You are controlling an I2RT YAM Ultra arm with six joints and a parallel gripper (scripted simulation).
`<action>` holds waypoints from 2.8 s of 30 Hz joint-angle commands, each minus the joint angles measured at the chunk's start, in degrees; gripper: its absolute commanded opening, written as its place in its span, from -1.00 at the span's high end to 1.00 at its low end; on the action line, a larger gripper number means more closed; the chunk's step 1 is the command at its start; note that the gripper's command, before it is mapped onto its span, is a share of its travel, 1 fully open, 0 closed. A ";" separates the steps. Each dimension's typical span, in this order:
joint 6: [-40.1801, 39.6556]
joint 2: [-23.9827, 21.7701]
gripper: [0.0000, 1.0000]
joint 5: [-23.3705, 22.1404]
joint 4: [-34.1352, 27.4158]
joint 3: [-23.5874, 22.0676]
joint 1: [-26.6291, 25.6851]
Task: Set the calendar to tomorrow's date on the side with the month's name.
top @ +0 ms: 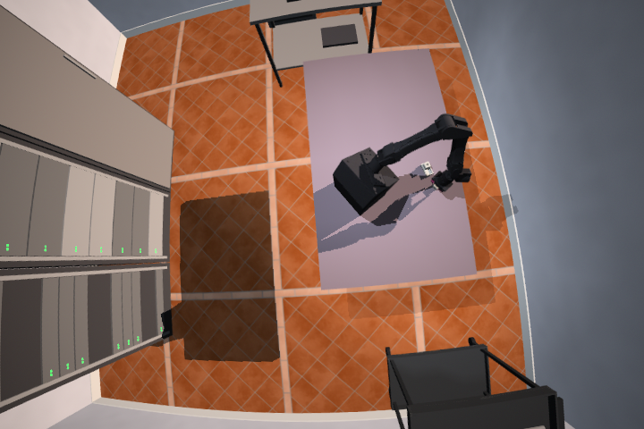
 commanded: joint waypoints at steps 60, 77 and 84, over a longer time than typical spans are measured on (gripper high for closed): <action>1.17 3.22 0.45 0.45 2.65 2.05 0.32; 1.17 3.22 0.45 0.45 2.65 2.05 0.32; 1.08 3.14 0.45 0.41 2.28 1.84 0.20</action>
